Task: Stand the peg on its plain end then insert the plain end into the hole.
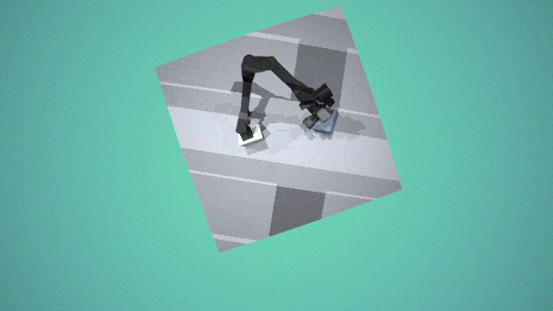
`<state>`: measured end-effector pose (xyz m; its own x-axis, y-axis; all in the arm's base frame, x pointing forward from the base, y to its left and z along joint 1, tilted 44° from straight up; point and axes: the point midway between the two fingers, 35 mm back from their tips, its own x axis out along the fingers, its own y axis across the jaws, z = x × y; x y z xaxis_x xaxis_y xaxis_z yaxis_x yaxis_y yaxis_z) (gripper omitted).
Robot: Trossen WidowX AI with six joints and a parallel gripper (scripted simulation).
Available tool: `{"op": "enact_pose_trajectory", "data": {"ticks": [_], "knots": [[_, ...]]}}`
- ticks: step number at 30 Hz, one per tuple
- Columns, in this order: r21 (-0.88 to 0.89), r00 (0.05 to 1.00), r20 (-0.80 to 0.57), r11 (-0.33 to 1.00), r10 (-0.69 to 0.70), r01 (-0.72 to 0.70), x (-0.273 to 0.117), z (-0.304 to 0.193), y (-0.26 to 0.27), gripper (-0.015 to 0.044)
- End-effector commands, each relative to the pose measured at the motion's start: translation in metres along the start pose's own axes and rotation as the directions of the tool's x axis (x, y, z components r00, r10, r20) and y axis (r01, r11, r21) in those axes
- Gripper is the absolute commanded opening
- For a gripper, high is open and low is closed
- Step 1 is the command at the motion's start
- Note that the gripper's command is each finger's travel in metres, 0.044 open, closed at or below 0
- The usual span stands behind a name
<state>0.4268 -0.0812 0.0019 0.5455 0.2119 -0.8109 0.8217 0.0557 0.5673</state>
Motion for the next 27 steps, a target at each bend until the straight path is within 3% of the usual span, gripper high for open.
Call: {"op": "enact_pose_trajectory", "data": {"ticks": [1,23,27], "knots": [[0.006,1.000,0.005,1.000,-0.004,0.004,0.0038,0.0014,-0.0008,0.0000],[0.000,1.000,0.000,1.000,-0.001,0.001,0.0064,-0.0001,-0.0011,0.0000],[0.000,1.000,0.000,1.000,-0.001,0.001,0.0064,-0.0001,-0.0011,0.0105]]}}
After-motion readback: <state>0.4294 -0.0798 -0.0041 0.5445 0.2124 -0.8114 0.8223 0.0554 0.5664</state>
